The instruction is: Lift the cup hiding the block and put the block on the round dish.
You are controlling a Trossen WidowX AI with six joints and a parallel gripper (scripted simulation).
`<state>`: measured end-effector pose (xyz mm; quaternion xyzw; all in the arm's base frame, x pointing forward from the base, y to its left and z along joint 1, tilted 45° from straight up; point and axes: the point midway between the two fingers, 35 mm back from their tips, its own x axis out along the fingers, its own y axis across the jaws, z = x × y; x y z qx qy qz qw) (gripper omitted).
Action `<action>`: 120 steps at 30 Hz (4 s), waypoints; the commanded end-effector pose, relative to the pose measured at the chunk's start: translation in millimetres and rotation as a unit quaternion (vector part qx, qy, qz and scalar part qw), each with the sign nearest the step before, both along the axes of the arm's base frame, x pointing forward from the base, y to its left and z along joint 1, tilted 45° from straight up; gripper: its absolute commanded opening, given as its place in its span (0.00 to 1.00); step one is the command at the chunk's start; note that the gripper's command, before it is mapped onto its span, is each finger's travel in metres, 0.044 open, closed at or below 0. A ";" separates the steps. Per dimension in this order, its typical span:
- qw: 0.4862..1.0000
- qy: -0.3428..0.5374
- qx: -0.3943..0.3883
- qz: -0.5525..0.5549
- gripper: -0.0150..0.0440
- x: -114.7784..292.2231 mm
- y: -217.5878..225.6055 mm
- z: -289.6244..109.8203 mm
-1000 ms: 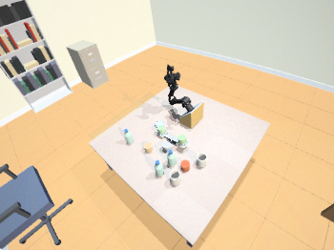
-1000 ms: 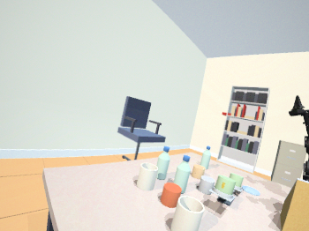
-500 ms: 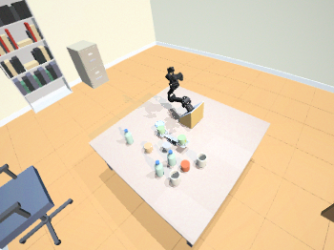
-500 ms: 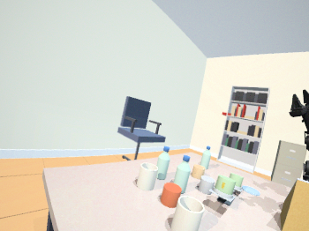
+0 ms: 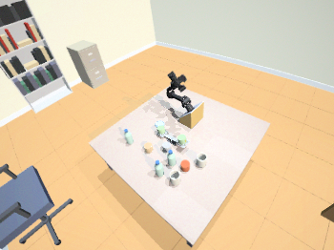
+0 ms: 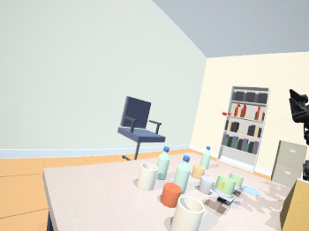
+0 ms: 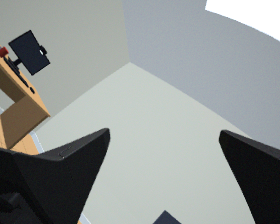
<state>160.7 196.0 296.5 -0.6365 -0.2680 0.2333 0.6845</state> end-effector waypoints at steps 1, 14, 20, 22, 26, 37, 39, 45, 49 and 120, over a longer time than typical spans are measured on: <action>0.998 0.062 0.006 -0.021 1.00 9.7 2.5 -18.7; 0.959 0.249 0.037 -0.127 1.00 34.1 -2.9 -86.8; 0.927 0.316 0.057 -0.193 1.00 41.7 -12.4 -116.7; 0.915 0.335 0.065 -0.217 1.00 43.7 -16.5 -126.5; 0.887 0.367 0.082 -0.267 1.00 46.7 -26.1 -145.1; 0.800 0.412 0.138 -0.413 1.00 49.6 -59.8 -188.8; 0.784 0.413 0.149 -0.439 1.00 49.3 -66.7 -195.2; 0.733 0.402 0.185 -0.517 1.00 47.0 -89.7 -212.2; 0.700 0.383 0.210 -0.565 1.00 44.6 -105.3 -220.5; 0.462 0.550 -0.384 -0.580 1.00 119.9 -320.6 -206.6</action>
